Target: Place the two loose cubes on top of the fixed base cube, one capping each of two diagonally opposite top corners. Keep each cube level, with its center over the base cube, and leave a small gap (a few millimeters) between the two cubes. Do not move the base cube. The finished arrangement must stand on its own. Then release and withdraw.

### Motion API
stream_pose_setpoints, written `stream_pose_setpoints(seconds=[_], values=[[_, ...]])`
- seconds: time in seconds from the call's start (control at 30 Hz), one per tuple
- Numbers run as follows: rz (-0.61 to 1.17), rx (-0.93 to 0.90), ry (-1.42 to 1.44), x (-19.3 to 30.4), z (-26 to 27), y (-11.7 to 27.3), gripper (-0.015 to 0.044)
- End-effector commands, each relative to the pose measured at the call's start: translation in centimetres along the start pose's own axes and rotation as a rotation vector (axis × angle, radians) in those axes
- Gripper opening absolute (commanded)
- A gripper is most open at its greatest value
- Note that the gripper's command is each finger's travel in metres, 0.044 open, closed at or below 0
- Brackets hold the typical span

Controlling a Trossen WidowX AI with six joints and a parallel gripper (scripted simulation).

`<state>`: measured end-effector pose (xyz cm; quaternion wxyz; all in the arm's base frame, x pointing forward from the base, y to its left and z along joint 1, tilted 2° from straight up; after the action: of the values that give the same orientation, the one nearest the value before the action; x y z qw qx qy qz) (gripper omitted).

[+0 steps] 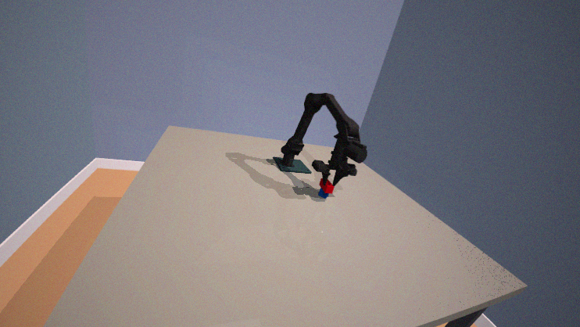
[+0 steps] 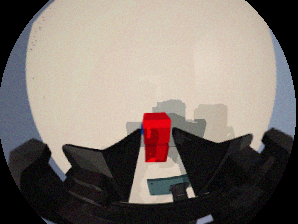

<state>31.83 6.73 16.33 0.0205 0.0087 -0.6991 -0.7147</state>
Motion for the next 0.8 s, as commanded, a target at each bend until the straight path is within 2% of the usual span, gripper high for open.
stream_pose_setpoints(seconds=[0.0,0.77], values=[[-0.009,-0.002,0.0,-0.1,0.0,0.8,0.0205],[-0.009,-0.001,0.0,0.0,0.0,3.2,0.0205]])
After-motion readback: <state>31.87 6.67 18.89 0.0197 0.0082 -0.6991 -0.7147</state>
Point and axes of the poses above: the point midway between the two fingers, 35 mm back from their tips, its own y axis back along the fingers, its own z axis across the jaws, x = y × z, the point moved 8 cm from there along y, back along the fingers, and after that the axes turned 8 degrees about y, right-handed, at the moved point
